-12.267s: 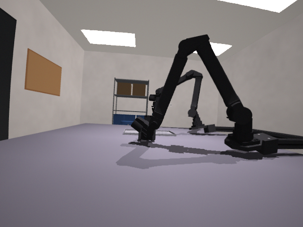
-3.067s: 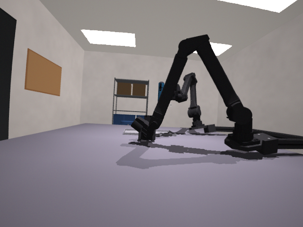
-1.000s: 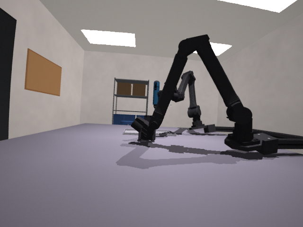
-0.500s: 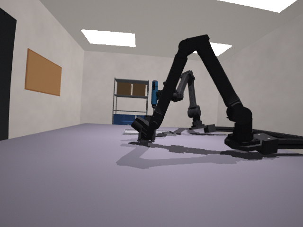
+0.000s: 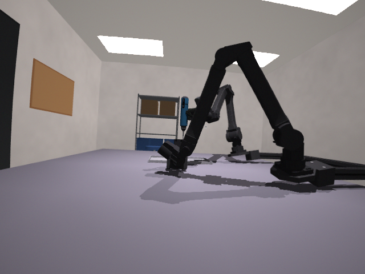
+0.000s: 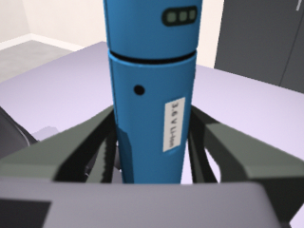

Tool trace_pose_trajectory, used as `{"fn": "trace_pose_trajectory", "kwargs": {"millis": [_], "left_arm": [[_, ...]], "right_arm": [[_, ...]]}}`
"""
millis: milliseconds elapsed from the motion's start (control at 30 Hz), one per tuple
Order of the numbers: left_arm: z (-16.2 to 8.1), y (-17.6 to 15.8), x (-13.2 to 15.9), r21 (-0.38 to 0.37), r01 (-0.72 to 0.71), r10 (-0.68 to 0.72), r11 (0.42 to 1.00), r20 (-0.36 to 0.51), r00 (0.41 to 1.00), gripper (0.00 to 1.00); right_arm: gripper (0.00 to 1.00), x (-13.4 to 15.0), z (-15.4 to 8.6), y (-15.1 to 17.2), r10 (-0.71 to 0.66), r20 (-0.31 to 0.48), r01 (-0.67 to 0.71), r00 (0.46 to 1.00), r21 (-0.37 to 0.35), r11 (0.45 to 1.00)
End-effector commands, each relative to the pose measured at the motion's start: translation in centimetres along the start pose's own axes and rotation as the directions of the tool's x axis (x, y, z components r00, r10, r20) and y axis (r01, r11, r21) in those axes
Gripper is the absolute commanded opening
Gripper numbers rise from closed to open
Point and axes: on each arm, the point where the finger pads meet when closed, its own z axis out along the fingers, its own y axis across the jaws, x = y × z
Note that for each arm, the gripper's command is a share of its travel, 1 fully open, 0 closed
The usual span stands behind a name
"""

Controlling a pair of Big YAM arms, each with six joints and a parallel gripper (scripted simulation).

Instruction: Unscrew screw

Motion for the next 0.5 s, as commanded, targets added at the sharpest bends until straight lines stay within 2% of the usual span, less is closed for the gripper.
{"fn": "trace_pose_trajectory", "kwargs": {"millis": [0, 467], "left_arm": [[0.1, 1.3, 0.3, -0.018, -0.017, 0.017, 1.0, 0.004, 1.0, 0.59], [0.1, 1.3, 0.3, -0.018, -0.017, 0.017, 1.0, 0.004, 1.0, 0.59]], "right_arm": [[0.42, -5.2, 1.8, -1.4, 0.027, 0.119, -0.031, 0.993, 0.031, 0.999], [0.42, -4.3, 2.5, -1.2, 0.025, 0.103, -0.028, 0.994, 0.028, 0.999]]}}
